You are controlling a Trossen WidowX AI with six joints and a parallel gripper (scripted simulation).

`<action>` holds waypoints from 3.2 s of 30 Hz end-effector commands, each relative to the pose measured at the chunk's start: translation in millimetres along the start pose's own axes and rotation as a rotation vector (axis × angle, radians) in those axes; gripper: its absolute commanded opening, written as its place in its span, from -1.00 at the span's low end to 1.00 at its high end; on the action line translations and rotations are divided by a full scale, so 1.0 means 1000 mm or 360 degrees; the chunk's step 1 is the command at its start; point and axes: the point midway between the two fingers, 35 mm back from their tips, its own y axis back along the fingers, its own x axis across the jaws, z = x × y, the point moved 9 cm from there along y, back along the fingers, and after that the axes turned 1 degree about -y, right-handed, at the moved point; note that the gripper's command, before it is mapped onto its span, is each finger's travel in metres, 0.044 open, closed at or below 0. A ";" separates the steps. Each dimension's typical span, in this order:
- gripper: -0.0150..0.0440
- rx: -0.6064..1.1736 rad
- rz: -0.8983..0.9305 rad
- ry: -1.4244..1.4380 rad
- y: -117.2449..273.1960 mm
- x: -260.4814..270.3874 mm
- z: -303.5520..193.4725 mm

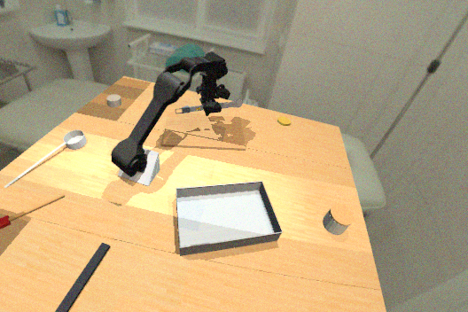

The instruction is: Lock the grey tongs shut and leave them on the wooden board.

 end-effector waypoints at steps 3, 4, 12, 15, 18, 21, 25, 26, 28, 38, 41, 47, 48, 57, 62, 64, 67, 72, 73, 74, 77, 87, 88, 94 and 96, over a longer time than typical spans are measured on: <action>-1.00 0.0013 0.0013 0.0001 -0.011 0.000 0.000; -1.00 0.0015 0.0015 0.0000 -0.012 0.000 0.000; -1.00 0.0030 0.0024 -0.0005 -0.026 -0.001 0.000; -1.00 0.0036 0.0028 -0.0008 -0.030 -0.002 -0.001; -1.00 0.0041 0.0032 -0.0010 -0.035 -0.002 -0.001; -1.00 0.0047 0.0035 -0.0012 -0.040 -0.003 -0.002; -1.00 0.0053 0.0039 -0.0014 -0.046 -0.004 -0.002; -1.00 0.0053 0.0039 -0.0014 -0.046 -0.004 -0.002; -1.00 0.0053 0.0039 -0.0014 -0.046 -0.004 -0.002; -0.29 0.0052 0.0031 -0.0019 -0.045 -0.004 -0.002; -0.02 0.0052 0.0031 -0.0019 -0.045 -0.004 -0.002; 0.51 0.0052 0.0031 -0.0019 -0.045 -0.004 -0.002; 0.60 0.0052 0.0031 -0.0019 -0.045 -0.004 -0.002; 1.00 0.0052 0.0032 -0.0018 -0.042 -0.003 -0.004; 1.00 0.0049 0.0048 -0.0019 -0.002 0.010 -0.040; 1.00 0.0050 0.0052 -0.0013 0.021 0.017 -0.065; 1.00 0.0056 0.0054 -0.0008 0.046 0.024 -0.099; 1.00 0.0066 0.0044 0.0000 0.073 0.030 -0.146; 1.00 0.0066 0.0044 0.0000 0.073 0.030 -0.146; 1.00 0.0066 0.0044 0.0000 0.073 0.030 -0.146; 1.00 0.0066 0.0044 0.0000 0.073 0.030 -0.146; 1.00 0.0056 0.0060 -0.0002 0.111 0.028 -0.141; 1.00 0.0056 0.0060 -0.0002 0.111 0.028 -0.141; 1.00 0.0056 0.0060 -0.0002 0.111 0.028 -0.141; 1.00 0.0056 0.0060 -0.0002 0.111 0.028 -0.141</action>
